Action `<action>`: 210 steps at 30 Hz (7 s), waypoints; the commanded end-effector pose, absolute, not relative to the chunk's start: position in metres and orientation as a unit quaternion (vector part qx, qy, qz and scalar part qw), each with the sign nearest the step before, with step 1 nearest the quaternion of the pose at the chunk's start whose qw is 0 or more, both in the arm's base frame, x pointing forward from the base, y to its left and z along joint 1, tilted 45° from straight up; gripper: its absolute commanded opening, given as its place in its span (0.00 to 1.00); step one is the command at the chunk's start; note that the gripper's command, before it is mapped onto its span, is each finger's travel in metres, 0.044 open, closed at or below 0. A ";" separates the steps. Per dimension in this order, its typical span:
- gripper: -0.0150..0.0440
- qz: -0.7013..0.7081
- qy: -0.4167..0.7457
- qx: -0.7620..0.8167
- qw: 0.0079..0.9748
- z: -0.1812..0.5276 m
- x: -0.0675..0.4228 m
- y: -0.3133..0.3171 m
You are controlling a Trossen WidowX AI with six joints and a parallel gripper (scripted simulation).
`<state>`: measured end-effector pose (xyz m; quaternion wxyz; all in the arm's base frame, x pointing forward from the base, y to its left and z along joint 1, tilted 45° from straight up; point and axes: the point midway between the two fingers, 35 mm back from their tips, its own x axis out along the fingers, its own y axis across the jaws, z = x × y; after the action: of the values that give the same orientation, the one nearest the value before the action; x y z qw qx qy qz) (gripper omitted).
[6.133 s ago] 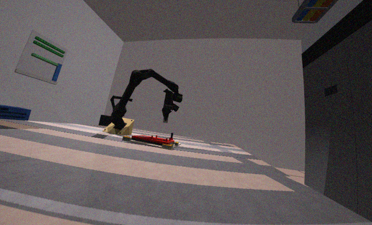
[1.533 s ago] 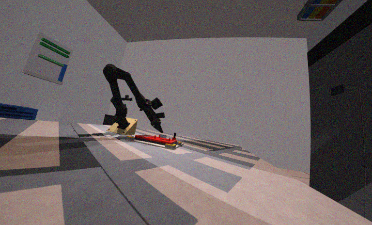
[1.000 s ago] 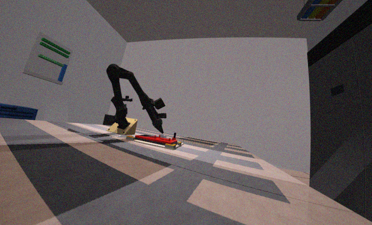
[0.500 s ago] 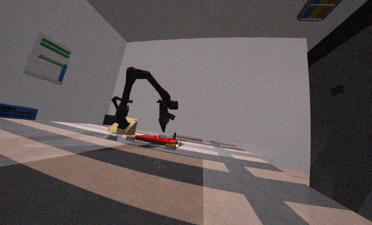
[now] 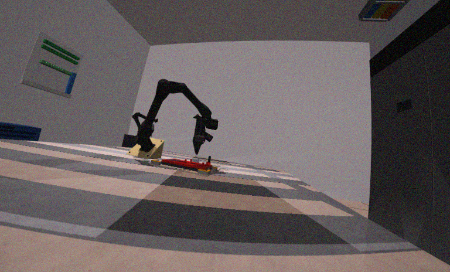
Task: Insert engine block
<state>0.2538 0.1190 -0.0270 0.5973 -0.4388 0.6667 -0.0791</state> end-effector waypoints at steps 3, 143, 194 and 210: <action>1.00 -0.082 0.670 -0.442 0.590 -0.036 0.253 0.109; 0.25 0.430 0.518 -0.731 0.106 0.070 0.317 0.088; 0.52 0.638 0.219 -0.667 -0.316 0.098 0.343 0.011; 0.52 0.633 0.234 -0.675 -0.300 0.098 0.344 0.012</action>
<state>0.3437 0.0118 0.0976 -0.3007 -0.6737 0.2317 0.6341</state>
